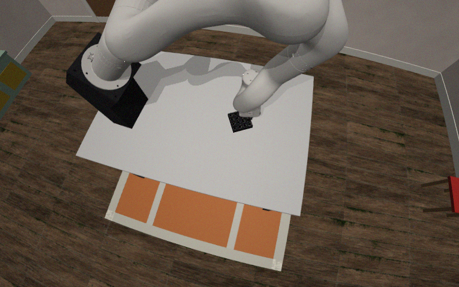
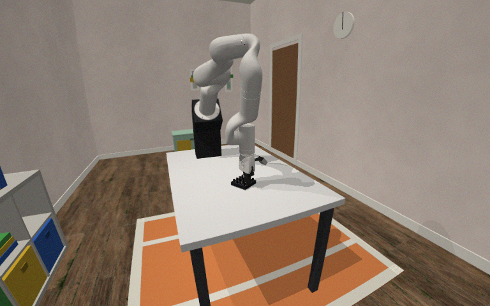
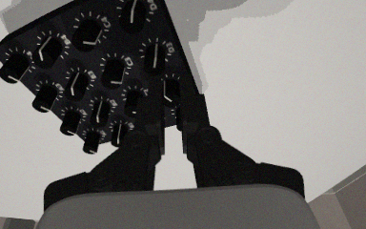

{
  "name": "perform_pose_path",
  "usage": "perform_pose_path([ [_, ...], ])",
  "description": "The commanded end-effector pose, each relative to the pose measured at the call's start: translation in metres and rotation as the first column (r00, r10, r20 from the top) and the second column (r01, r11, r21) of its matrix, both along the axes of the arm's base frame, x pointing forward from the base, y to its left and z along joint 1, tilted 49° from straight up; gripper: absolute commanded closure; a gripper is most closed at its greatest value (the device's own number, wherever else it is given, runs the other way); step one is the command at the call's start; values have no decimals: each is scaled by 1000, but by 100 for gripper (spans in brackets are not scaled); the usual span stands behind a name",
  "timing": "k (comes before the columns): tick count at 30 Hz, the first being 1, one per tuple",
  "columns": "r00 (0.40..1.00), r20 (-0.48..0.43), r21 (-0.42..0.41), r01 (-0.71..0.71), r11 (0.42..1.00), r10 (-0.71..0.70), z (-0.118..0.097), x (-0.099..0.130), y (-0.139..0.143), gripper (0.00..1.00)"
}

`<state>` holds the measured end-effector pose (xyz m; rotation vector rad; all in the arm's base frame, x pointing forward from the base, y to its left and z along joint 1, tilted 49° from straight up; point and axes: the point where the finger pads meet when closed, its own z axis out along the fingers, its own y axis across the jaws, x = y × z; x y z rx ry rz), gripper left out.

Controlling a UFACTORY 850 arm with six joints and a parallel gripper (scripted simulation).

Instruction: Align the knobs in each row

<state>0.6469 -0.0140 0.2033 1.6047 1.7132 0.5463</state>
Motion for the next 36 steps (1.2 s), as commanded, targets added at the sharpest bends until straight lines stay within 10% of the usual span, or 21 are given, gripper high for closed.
perform_pose_path([
  [1,1000,1,0,0,1000,0,0,0,0,92],
  [36,1000,5,19,16,1000,-17,0,0,0,92],
])
